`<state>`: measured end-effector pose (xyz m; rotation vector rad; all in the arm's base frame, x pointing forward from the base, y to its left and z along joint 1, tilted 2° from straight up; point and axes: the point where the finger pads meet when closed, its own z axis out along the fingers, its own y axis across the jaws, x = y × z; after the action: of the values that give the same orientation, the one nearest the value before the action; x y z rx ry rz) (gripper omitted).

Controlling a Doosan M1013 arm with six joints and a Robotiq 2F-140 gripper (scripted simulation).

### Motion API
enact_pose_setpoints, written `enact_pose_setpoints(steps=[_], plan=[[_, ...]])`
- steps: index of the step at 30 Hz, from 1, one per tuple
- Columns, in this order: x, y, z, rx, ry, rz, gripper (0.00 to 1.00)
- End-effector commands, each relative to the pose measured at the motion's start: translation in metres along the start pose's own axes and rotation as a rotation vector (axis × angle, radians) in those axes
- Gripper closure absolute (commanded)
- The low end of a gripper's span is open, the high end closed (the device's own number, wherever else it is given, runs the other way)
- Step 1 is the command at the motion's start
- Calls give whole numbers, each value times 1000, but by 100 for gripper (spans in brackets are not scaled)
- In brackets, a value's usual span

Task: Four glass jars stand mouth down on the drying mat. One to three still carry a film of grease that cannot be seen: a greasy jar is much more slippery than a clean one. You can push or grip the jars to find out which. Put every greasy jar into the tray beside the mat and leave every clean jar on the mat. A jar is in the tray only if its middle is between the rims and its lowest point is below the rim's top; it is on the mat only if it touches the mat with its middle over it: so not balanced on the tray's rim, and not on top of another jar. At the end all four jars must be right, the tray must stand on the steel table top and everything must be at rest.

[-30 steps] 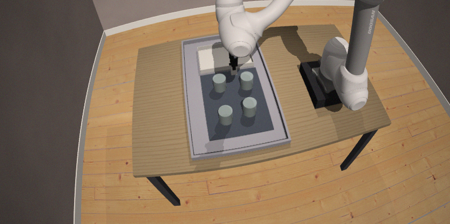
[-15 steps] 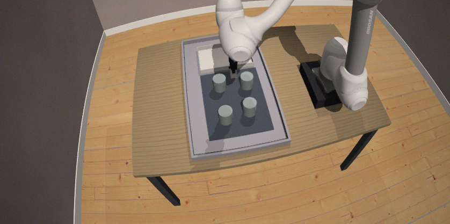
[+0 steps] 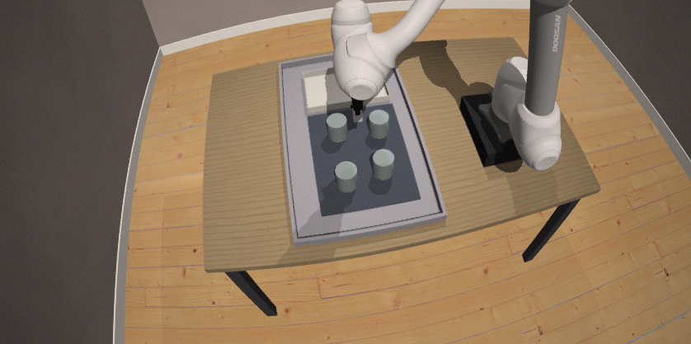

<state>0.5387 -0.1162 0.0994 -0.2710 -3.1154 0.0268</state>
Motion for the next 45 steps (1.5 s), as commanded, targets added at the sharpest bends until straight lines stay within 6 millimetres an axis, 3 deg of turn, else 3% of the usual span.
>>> enact_pose_setpoints(steps=[1,5,13,26,45], plan=[[1,-35,3,6,0,-11,100],[2,-68,3,6,0,-11,100],[2,-68,17,6,0,-11,100],[2,-68,79,6,0,-11,100],[3,-70,81,6,0,-11,100]])
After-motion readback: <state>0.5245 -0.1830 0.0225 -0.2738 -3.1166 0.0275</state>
